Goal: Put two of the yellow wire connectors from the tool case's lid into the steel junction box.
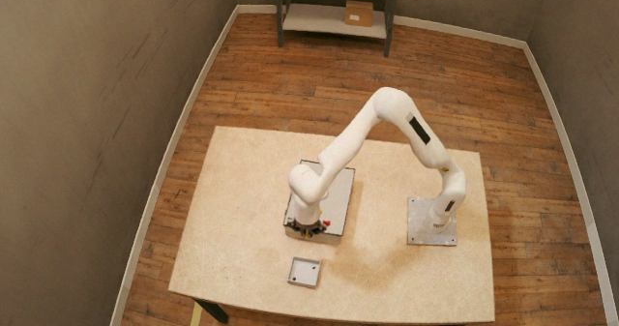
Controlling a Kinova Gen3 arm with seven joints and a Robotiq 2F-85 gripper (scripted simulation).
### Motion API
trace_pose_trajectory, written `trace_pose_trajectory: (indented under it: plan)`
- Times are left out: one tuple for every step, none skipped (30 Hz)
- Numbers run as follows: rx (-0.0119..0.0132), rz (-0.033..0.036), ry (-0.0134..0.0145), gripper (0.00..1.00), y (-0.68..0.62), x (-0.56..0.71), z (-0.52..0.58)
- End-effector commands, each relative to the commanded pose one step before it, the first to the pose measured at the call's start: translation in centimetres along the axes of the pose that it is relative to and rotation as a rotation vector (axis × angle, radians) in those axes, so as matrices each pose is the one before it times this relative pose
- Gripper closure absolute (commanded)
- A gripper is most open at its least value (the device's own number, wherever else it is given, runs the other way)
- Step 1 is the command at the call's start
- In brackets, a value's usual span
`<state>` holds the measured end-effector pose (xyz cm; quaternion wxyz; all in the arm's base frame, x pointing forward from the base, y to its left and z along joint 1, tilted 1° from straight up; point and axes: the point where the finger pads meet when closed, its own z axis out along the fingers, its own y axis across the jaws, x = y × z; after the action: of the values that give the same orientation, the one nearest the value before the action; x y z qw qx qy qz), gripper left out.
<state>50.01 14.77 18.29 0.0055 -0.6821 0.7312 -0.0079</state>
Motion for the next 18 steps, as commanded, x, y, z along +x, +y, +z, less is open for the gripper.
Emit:
trace_pose_trajectory:
  plan:
    - [-0.00653, -0.03474, -0.00271, 0.82, 0.23, -4.801, 0.296]
    - [0.0, 0.0, 0.0, 0.82, -0.012, -0.597, 0.0]
    - [0.0, 0.0, 0.0, 0.82, -0.011, -0.563, 0.0]
    - [0.0, 0.0, 0.0, 0.82, -0.01, -0.528, 0.0]
    - [0.0, 0.0, 0.0, 0.82, -0.01, -0.492, 0.0]
    - [0.0, 0.0, 0.0, 0.82, 0.0, 0.0, 0.0]
    - [0.0, 0.0, 0.0, 0.82, 0.0, 0.0, 0.0]
    - [0.0, 0.0, 0.0, 0.82, -0.009, -0.456, 0.0]
    - [0.0, 0.0, 0.0, 0.82, -0.008, -0.419, 0.0]
    - [0.0, 0.0, 0.0, 0.82, -0.008, -0.383, 0.0]
    - [0.0, 0.0, 0.0, 0.82, -0.007, -0.346, 0.0]
    - [0.0, 0.0, 0.0, 0.82, -0.006, -0.31, 0.0]
    - [0.0, 0.0, 0.0, 0.82, -0.006, -0.274, 0.0]
    - [0.0, 0.0, 0.0, 0.82, -0.005, -0.239, 0.0]
    - [0.0, 0.0, 0.0, 0.82, -0.004, -0.206, 0.0]
    - [0.0, 0.0, 0.0, 0.82, -0.003, -0.174, 0.0]
    - [0.0, 0.0, 0.0, 0.82, -0.003, -0.143, 0.0]
    - [0.0, 0.0, 0.0, 0.82, -0.002, -0.115, 0.0]
